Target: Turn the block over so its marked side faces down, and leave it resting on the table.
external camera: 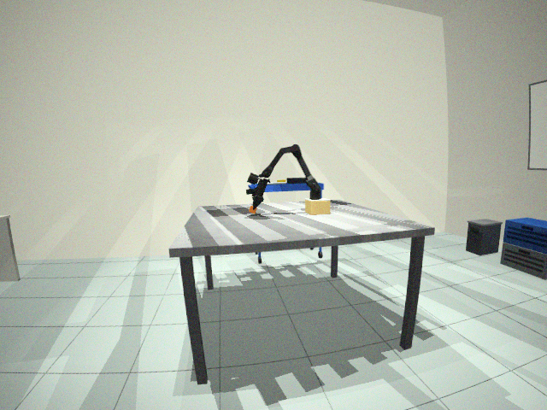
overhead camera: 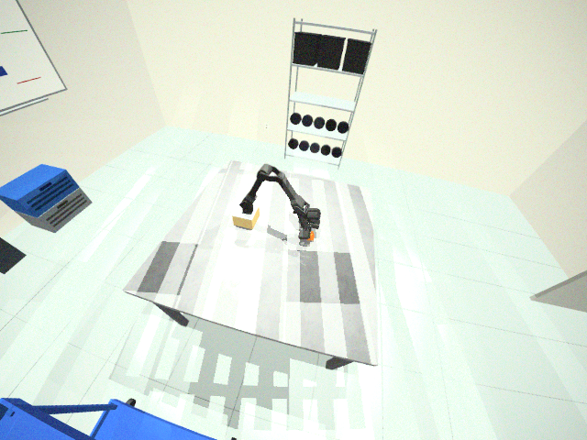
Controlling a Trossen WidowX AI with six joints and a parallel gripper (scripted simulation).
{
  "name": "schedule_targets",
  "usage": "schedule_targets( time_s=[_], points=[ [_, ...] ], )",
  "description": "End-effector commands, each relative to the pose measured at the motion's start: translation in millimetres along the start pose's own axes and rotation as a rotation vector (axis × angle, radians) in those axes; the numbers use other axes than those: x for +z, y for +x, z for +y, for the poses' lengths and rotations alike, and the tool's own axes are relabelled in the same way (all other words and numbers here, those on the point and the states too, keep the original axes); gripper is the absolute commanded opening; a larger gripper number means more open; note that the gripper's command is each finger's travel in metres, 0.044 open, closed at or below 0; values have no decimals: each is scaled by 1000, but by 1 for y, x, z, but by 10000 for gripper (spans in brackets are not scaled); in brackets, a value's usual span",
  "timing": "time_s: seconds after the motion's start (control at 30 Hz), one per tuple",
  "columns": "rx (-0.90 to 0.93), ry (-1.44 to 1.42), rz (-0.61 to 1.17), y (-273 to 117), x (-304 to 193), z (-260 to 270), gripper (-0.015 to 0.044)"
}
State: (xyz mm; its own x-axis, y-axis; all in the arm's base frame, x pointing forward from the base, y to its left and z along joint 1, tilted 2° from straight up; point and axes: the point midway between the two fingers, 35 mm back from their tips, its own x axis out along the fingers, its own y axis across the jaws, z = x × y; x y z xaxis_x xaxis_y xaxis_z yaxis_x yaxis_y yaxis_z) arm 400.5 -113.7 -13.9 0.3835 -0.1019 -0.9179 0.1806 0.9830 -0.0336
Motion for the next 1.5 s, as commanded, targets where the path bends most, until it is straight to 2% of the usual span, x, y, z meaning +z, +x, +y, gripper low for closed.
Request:
schedule_targets(
  time_s=[0.0, 0.3, 0.93, 1.47],
  points=[
    [3, -6, -66, -3, -1, 1, 0],
    [2, -8, -133, -5, -3, 1, 0],
    [5, -1, -413, 28, -6, 0, 0],
    [4, -7, -645, 23, -18, 1, 0]
  ],
)
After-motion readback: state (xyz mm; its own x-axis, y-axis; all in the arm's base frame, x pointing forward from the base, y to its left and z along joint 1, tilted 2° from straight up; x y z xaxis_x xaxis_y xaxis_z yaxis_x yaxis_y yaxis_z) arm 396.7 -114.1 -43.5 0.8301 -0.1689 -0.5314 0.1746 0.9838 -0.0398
